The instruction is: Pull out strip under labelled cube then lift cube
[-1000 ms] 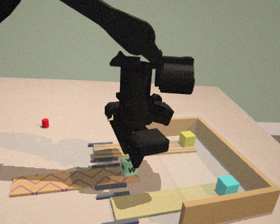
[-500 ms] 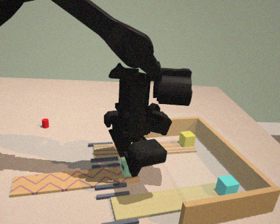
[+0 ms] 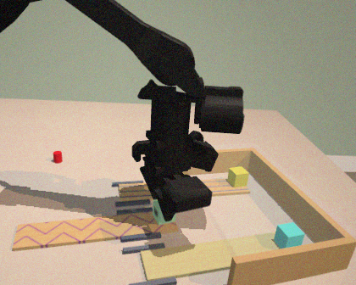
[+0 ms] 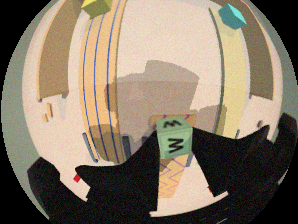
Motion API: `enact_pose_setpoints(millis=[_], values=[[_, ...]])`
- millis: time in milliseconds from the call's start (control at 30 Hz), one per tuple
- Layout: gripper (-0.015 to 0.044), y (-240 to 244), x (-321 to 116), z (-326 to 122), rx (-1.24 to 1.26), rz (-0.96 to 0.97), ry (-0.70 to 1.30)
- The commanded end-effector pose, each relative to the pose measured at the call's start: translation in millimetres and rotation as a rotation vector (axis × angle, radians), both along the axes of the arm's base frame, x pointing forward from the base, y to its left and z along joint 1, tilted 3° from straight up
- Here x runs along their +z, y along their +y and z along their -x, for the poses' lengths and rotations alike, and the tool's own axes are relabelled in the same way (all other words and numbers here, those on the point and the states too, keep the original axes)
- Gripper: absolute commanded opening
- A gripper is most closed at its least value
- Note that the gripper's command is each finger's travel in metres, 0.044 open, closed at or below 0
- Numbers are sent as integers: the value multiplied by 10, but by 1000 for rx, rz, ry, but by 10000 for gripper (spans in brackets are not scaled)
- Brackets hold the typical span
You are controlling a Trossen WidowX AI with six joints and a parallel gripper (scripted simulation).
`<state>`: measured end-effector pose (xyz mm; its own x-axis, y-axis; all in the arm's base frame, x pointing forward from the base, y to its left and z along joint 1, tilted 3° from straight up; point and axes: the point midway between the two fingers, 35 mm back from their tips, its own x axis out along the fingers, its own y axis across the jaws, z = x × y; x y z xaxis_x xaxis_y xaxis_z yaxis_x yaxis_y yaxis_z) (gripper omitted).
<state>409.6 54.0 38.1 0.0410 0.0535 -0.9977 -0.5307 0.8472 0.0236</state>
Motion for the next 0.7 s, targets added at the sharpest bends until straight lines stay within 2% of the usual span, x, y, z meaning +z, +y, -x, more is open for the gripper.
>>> enact_pose_setpoints(millis=[0, 433, 667], values=[[0, -15, 67, 82, -1, 1, 1], [0, -96, 372, 578, -5, 3, 6], [0, -113, 385, 696, -5, 3, 7]])
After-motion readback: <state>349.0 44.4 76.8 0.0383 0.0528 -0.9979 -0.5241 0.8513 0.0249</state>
